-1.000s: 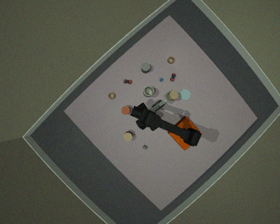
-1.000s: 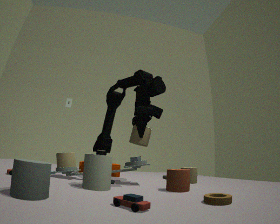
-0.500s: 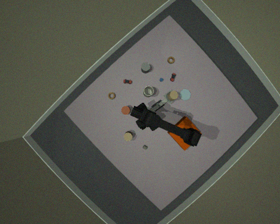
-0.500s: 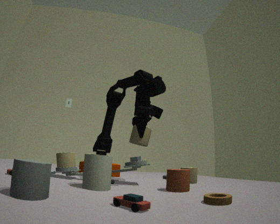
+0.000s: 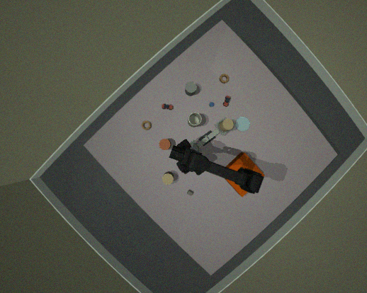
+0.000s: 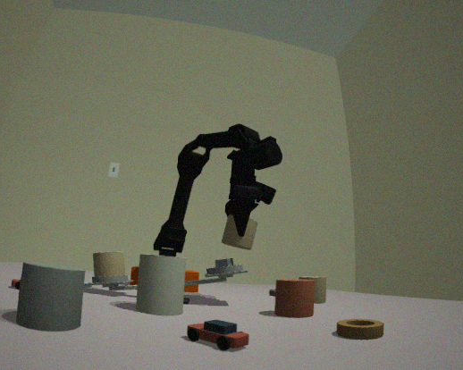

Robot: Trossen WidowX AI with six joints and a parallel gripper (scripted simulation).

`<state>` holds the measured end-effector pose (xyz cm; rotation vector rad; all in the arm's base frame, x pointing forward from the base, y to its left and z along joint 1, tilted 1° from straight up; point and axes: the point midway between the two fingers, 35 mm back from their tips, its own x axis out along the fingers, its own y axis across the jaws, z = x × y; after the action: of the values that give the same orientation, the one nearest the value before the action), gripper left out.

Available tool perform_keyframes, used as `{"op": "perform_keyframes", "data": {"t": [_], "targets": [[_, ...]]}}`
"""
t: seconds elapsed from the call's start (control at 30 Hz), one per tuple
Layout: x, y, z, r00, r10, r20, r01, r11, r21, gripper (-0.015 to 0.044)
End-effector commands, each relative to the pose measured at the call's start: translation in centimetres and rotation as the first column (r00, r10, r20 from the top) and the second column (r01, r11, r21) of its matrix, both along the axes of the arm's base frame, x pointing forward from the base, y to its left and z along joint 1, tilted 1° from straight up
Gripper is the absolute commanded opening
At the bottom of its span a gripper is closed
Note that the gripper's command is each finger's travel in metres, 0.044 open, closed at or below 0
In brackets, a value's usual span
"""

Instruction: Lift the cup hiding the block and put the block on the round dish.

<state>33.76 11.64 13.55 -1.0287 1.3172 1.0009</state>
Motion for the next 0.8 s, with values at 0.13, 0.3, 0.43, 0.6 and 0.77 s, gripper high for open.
{"op": "perform_keyframes", "data": {"t": [0.13,0.3,0.43,0.6,0.77], "targets": [[-1.8,3.2,-2.1,1.0,0.005,0.006,-0.006,1.0,0.014,0.0],[-3.2,5.1,-3.6,1.0,0.009,0.008,-0.009,1.0,0.024,0.0],[-4.6,6.5,-4.8,1.0,0.007,0.007,-0.007,1.0,0.022,0.0],[-6.5,8.2,-6.4,1.0,0.004,0.006,-0.004,1.0,0.019,0.0],[-8.3,9.4,-7.7,1.0,0.002,0.006,-0.002,1.0,0.015,0.0]]}}
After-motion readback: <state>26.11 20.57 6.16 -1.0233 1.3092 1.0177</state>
